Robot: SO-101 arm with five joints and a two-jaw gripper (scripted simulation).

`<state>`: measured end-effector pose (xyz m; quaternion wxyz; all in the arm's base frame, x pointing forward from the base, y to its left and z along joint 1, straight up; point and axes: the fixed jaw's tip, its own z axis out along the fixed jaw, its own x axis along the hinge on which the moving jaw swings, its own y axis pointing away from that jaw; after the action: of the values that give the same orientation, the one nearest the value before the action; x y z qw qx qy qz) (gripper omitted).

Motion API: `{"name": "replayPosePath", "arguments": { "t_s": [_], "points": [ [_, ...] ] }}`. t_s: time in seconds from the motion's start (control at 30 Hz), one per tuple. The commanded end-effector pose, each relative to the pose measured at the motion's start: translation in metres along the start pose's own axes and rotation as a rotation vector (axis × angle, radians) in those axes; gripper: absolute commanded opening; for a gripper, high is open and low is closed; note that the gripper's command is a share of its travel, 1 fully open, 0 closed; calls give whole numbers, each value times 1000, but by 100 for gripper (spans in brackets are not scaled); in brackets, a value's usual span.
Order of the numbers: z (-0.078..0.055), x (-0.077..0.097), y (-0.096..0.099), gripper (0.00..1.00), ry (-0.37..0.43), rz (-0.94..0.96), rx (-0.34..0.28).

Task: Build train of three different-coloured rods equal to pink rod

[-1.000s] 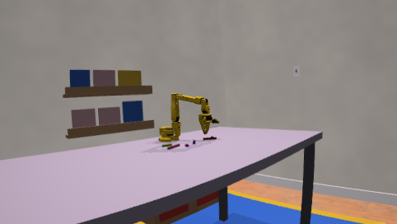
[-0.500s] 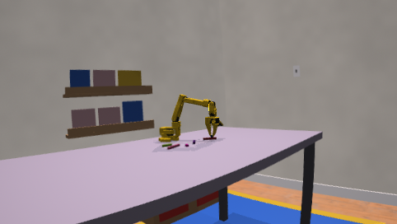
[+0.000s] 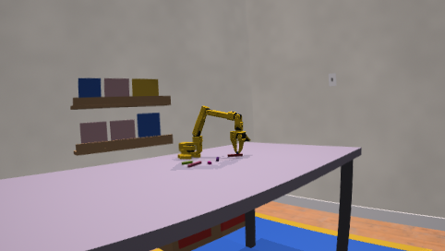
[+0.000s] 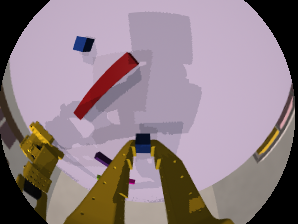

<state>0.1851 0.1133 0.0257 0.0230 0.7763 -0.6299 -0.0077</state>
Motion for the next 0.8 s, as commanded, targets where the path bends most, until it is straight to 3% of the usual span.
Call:
{"name": "replayPosePath", "arguments": {
  "t_s": [0.0,0.07,0.1,0.17,0.77],
  "points": [
    [-24,-6,-14,0,-43,-15,122],
    [-24,-6,-14,0,-43,-15,122],
    [-34,-10,-16,0,-55,-40,158],
    [-35,-10,-17,0,-56,-43,163],
    [-35,-10,-17,0,-56,-43,163]
  ]
}}
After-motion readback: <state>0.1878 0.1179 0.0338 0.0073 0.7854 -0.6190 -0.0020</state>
